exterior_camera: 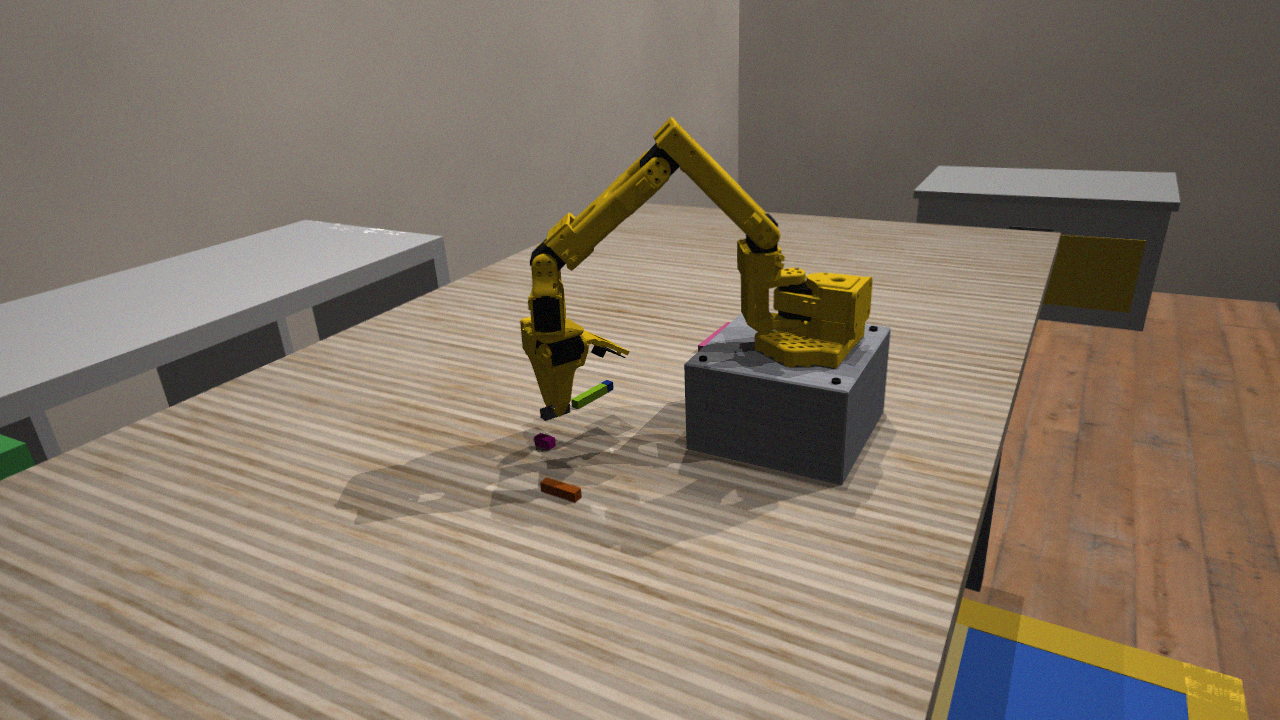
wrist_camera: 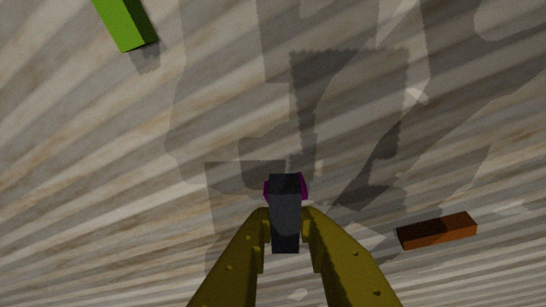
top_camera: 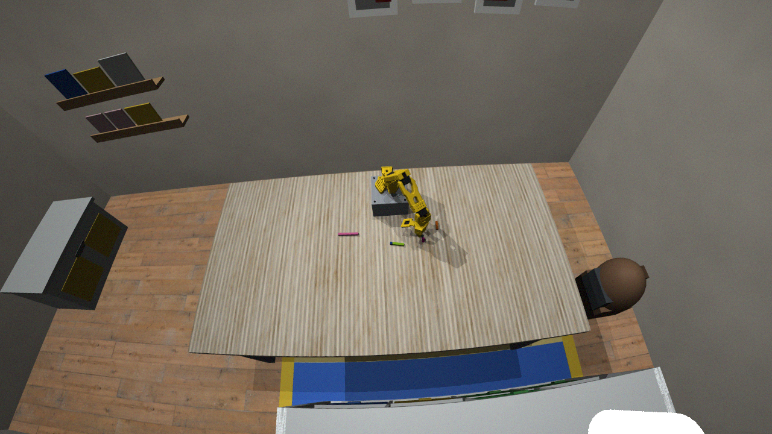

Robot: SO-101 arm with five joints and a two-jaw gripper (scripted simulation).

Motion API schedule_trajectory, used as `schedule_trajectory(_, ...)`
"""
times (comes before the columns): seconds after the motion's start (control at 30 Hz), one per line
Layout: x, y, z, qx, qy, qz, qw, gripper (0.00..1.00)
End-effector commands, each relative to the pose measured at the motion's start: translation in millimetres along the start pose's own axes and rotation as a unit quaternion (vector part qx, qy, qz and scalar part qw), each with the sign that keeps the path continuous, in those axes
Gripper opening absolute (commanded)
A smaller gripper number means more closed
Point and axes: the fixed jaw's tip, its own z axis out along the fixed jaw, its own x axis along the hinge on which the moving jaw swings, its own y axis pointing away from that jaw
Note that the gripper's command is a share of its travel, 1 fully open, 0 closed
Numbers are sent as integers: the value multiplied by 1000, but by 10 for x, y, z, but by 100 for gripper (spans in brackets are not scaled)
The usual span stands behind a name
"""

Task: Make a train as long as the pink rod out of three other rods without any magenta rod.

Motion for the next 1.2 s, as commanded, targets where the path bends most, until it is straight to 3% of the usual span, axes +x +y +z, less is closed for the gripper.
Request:
schedule_trajectory(0.0, -43, 78, 16, 7, -9, -22, 1000, 0)
schedule_trajectory(0.47, -230, 382, 31, 7, -10, -106, 994, 0)
schedule_trajectory(1.17, -295, 466, 35, 7, -10, -131, 991, 0)
